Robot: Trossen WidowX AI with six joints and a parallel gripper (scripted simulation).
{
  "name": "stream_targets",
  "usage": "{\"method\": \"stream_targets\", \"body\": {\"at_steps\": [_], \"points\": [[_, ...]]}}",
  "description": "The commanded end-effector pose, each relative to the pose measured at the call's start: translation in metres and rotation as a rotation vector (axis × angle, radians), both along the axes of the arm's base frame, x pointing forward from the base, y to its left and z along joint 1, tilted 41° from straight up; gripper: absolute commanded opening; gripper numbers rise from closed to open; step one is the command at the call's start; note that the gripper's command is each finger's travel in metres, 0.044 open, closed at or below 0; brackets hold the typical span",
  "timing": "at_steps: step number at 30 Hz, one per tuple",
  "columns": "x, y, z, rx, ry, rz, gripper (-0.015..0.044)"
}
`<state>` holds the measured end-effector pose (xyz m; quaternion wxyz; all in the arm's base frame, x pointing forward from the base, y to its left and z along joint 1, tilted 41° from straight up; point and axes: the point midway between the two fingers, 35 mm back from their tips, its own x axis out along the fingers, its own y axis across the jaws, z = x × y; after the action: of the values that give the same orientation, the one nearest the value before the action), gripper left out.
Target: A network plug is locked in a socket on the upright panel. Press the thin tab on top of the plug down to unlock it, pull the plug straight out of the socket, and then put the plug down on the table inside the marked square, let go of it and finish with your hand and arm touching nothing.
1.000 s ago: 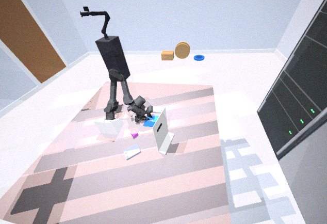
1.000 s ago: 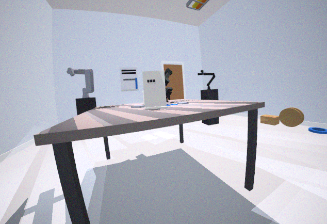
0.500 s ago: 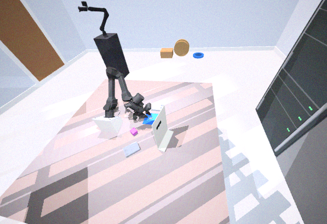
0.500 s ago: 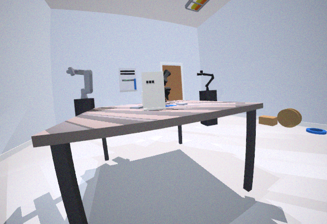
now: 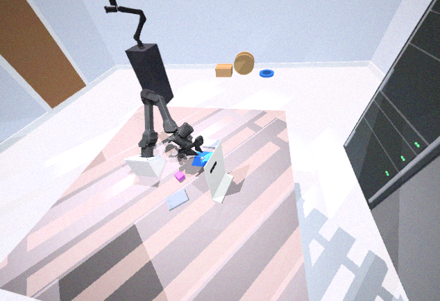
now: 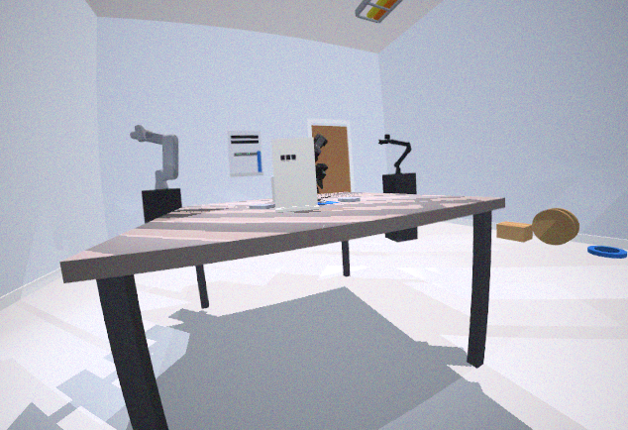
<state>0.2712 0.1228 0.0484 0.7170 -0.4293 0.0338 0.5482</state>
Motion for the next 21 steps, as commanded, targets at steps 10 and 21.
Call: {"method": "stream_targets", "body": {"at_steps": [10,21], "points": [[0.004,-0.010,0.013,-0.002,-0.010,0.006,0.0156],[0.004,-0.020,0.023,-0.001,-0.010,0.006,0.0156]]}}
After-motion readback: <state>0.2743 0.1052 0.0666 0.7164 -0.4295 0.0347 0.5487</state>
